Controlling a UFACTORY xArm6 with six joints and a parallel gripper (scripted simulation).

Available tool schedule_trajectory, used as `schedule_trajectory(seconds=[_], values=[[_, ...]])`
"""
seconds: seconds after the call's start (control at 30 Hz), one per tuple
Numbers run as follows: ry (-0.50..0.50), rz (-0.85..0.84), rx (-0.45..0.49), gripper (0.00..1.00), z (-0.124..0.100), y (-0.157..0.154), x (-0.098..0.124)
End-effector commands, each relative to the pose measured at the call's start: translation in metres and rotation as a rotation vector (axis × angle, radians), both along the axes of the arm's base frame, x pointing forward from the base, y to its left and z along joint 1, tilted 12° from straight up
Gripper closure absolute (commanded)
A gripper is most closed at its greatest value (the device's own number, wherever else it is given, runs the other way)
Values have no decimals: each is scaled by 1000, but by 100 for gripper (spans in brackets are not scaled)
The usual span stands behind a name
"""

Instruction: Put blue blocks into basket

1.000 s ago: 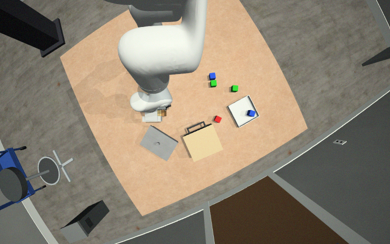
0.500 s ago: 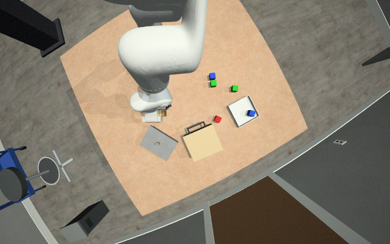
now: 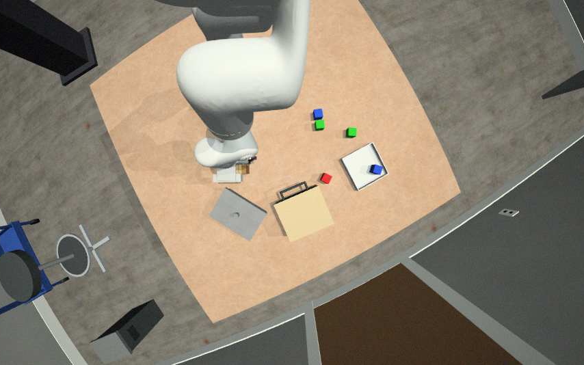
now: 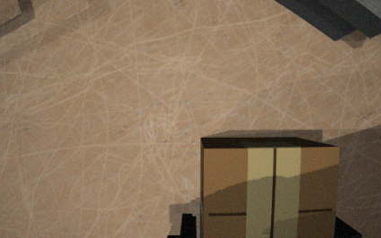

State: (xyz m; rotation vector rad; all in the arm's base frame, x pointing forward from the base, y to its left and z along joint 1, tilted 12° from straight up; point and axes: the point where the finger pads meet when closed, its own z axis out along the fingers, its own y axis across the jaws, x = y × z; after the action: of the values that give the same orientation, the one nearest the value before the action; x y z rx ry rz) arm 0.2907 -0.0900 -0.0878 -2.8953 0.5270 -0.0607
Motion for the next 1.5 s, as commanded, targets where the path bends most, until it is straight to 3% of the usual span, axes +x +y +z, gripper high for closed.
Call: schedule_trajectory(seconds=[0.0,0.77,1.47], values=[[-2,0,-1,27,1,0,1],[-2,0,-1,27,12,-3,0],[-2,0,-1,27,71,-14,-5]])
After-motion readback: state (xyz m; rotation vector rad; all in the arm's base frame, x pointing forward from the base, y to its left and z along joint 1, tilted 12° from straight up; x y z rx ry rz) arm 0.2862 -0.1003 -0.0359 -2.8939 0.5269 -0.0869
